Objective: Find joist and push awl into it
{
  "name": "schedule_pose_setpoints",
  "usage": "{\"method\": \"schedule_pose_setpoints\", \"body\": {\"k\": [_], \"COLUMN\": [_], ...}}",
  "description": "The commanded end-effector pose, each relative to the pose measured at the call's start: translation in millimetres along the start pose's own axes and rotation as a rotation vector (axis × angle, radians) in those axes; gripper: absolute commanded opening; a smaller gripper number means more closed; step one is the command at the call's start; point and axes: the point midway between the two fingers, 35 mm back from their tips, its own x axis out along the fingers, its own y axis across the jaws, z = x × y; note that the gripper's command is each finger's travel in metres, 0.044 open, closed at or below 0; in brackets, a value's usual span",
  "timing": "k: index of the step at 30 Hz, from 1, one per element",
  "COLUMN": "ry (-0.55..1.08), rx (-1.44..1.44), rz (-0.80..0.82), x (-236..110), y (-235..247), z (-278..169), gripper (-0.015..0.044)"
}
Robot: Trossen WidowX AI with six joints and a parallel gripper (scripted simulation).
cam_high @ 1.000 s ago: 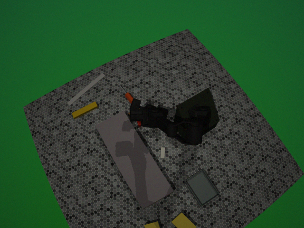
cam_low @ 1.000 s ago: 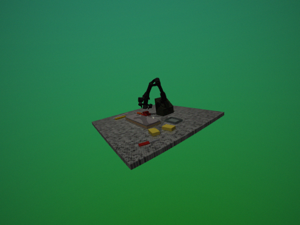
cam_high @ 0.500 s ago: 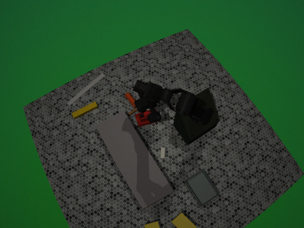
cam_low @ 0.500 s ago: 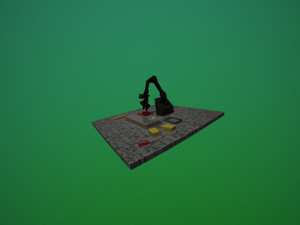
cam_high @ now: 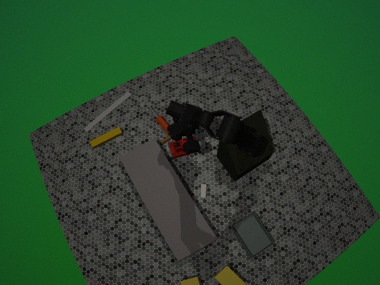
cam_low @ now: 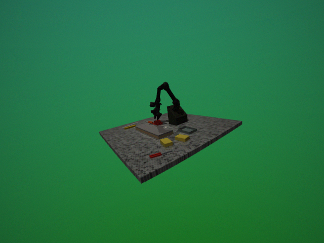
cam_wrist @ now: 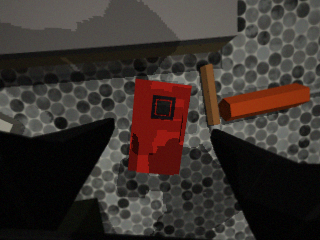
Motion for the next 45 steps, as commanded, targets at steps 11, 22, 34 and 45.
{"method": "schedule_pose_setpoints", "body": {"k": [11,22,34,45], "ry": [0.004,0.004,0.004,0.004], "rx": [0.007,0.007,0.007,0.007], "rz": [0.008,0.01,0.01,0.01], "x": [23.3,39.4,41.3,41.3], "y": [1.8,3.0,3.2,3.2], "z": [-7.9,-13.9,-14.7,-14.7], "gripper": [0.044,0.044,0.0302,0.0228]}}
